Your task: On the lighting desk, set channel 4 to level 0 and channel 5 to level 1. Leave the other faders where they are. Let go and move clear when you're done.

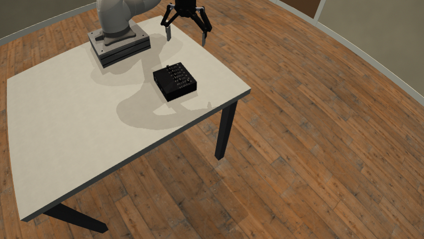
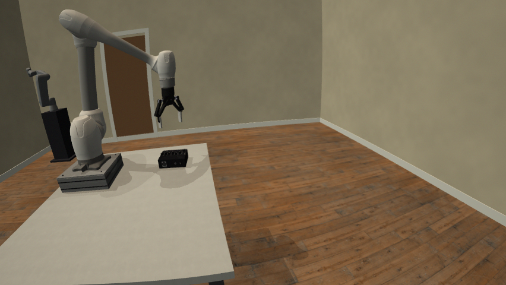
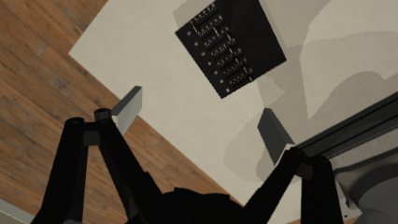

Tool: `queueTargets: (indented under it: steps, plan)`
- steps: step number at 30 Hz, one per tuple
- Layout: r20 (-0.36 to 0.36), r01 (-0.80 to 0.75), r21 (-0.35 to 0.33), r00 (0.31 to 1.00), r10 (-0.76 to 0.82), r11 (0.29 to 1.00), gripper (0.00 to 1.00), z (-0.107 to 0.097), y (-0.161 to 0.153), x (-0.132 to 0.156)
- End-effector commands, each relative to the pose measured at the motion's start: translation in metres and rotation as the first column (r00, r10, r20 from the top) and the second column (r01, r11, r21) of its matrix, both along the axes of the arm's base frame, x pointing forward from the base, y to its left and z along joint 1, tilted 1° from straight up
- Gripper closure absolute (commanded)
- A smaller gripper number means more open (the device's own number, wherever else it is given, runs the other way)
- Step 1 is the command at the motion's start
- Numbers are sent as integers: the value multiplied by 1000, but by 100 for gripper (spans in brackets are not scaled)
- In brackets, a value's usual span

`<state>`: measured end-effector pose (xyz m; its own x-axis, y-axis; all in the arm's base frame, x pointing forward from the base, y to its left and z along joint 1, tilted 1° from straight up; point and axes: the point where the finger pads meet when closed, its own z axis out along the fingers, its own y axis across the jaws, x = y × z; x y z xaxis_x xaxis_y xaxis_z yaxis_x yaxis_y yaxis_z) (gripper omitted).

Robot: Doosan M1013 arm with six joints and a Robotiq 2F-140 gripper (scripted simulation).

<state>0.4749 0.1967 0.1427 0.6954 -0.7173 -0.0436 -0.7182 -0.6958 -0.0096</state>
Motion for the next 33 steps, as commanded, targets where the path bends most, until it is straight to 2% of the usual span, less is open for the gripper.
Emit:
queueTargets:
  steps: [1,6,12,14,15,16,33]
  plan:
    - [5,271,-50,963,-271,961,0,9,18,-1]
    - [12,483,-61,875,-484,873,0,15,29,-2]
    - [35,701,-90,712,-702,707,0,16,32,-3]
    - [35,701,-90,712,-702,707,0,16,32,-3]
    - [59,788,-113,614,-787,606,0,16,32,-3]
    - [68,809,-120,585,-808,575,0,16,32,-3]
    - [70,814,-121,578,-813,568,0,16,32,-3]
